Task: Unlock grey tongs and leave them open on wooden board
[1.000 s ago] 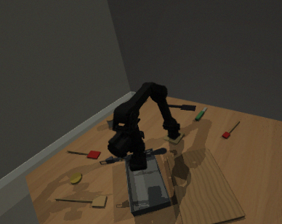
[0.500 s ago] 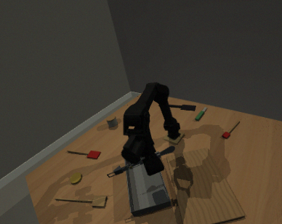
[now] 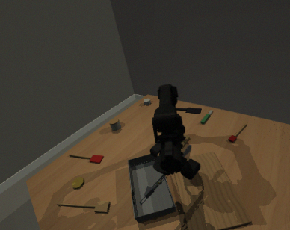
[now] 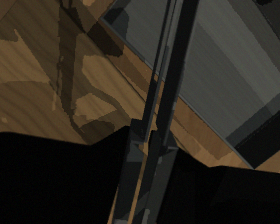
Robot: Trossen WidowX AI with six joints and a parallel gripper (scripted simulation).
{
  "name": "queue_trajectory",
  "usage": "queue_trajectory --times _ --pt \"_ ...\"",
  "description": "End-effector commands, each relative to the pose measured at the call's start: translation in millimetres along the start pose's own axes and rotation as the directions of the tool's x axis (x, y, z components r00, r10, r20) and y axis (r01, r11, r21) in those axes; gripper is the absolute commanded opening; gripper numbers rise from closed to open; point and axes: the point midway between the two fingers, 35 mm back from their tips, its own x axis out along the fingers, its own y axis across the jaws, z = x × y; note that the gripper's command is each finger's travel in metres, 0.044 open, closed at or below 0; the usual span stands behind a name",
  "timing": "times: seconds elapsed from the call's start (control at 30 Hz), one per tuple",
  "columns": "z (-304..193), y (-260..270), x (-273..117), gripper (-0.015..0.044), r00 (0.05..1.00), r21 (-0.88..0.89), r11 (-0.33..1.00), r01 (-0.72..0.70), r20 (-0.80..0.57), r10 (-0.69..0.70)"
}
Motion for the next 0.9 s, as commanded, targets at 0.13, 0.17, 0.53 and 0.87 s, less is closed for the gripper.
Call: queue_trajectory --times 0.13,0.17,0.53,0.87 --pt "-9 12 -2 -0.015 1.0 -0.094 0.996 0.002 0.007 -0.001" --pt "-10 14 -2 -0.015 1.0 -0.105 0.995 0.002 0.007 -0.001" --pt "-46 58 -2 -0.015 1.0 -0.41 0.912 -0.002 0.007 0.006" --pt "-90 95 -2 -0.015 1.0 -0.675 0.738 -0.005 0.0 0.007"
